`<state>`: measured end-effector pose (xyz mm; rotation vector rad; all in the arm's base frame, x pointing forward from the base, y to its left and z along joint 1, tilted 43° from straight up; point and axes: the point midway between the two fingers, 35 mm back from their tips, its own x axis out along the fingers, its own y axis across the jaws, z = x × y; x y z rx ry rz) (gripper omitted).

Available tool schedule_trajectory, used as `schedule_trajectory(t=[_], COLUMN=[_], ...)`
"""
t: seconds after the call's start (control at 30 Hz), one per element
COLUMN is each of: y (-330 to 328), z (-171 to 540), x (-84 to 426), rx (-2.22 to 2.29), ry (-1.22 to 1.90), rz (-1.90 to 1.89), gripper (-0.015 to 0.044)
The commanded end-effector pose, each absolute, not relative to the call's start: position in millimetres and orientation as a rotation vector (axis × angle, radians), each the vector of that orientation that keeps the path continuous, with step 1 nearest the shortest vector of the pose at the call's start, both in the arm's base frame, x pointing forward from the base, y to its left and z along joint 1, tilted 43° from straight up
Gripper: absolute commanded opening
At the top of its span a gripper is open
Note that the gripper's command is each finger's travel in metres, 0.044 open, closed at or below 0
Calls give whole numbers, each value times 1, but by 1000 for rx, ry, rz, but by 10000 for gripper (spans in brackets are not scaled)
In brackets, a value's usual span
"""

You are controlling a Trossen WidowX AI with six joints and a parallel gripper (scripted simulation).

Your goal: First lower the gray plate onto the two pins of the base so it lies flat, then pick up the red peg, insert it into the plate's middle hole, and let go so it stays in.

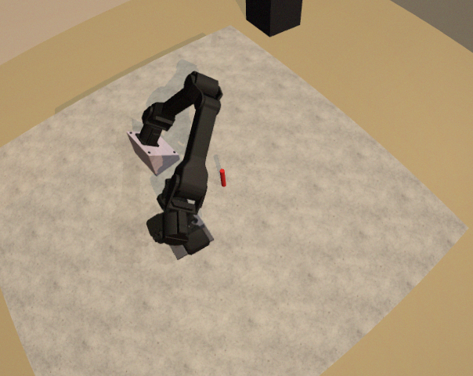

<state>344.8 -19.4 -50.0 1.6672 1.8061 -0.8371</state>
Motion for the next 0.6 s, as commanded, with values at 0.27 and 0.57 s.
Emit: schedule_trajectory(t=[0.27, 0.57], y=[-10, -1], z=[-62, -72], x=[341, 340], rx=[1665, 1665], ry=[1813, 1813], rz=[-848, -847], gripper=[0, 0])
